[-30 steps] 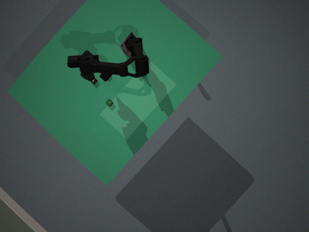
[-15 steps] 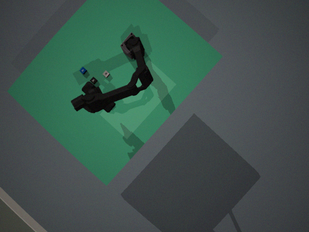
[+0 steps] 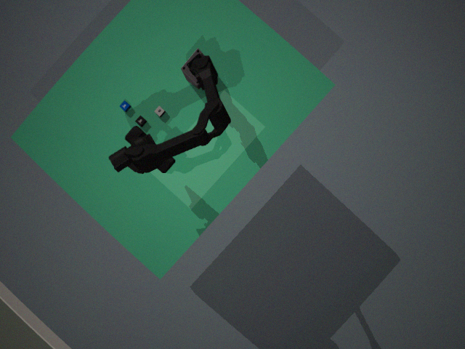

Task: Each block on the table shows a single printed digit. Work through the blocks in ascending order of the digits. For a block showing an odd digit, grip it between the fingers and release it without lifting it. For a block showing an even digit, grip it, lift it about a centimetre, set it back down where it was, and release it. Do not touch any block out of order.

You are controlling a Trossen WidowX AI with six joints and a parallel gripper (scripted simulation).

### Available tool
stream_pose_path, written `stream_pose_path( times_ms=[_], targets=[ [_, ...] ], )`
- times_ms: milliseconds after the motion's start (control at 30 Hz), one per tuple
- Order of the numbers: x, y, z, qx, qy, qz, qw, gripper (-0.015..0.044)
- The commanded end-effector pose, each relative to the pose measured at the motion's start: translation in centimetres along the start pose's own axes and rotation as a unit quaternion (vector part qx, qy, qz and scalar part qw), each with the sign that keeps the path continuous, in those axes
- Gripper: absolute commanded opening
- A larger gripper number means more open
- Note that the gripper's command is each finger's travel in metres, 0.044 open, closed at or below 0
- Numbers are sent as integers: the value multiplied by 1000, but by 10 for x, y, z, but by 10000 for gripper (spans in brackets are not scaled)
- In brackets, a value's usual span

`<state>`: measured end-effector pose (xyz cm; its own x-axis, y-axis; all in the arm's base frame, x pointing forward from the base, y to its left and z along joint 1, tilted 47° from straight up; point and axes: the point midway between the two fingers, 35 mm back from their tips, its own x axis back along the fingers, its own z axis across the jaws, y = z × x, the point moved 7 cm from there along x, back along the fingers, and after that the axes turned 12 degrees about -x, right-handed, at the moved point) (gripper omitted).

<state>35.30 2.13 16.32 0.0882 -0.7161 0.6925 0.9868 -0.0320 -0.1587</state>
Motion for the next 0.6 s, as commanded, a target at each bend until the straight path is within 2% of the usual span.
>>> stream_pose_path(
  times_ms=[0,167,467,567],
  targets=[
    [0,0,1,-3,3,1,1000,400],
    [0,1,-3,-3,2,1,1000,400],
    [0,6,-161,-4,-3,0,1000,400],
    [0,4,-171,-4,-2,0,1000,400]
  ],
)
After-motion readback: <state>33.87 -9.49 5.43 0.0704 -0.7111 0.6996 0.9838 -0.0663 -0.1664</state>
